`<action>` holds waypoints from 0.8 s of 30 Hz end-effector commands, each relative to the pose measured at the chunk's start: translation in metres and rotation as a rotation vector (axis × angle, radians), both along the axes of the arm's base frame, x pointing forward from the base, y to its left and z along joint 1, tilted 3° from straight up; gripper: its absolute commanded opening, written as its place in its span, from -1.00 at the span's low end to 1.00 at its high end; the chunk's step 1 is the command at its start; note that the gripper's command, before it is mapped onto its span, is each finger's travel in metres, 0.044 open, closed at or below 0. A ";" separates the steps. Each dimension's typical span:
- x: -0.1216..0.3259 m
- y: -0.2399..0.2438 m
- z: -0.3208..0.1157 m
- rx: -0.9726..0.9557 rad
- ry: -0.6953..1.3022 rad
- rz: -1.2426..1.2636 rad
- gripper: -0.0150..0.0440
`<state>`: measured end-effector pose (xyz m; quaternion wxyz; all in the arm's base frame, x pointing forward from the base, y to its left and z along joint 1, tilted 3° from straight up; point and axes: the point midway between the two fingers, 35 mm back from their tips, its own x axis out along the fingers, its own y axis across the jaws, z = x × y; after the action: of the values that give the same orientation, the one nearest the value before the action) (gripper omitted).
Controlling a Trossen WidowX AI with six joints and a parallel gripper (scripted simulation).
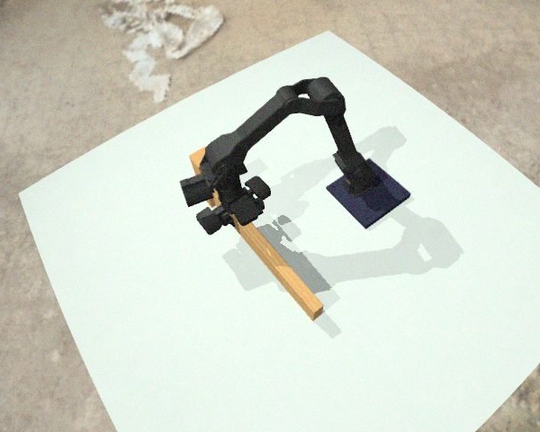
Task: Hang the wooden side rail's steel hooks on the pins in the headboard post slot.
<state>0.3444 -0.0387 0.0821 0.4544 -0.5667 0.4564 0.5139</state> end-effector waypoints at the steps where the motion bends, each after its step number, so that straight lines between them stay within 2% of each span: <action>1: 0.001 -0.002 0.001 -0.004 -0.006 0.000 -0.49; 24: 0.001 -0.004 0.003 -0.004 -0.006 0.000 -0.49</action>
<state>0.3434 -0.0413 0.0818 0.4553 -0.5645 0.4582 0.5139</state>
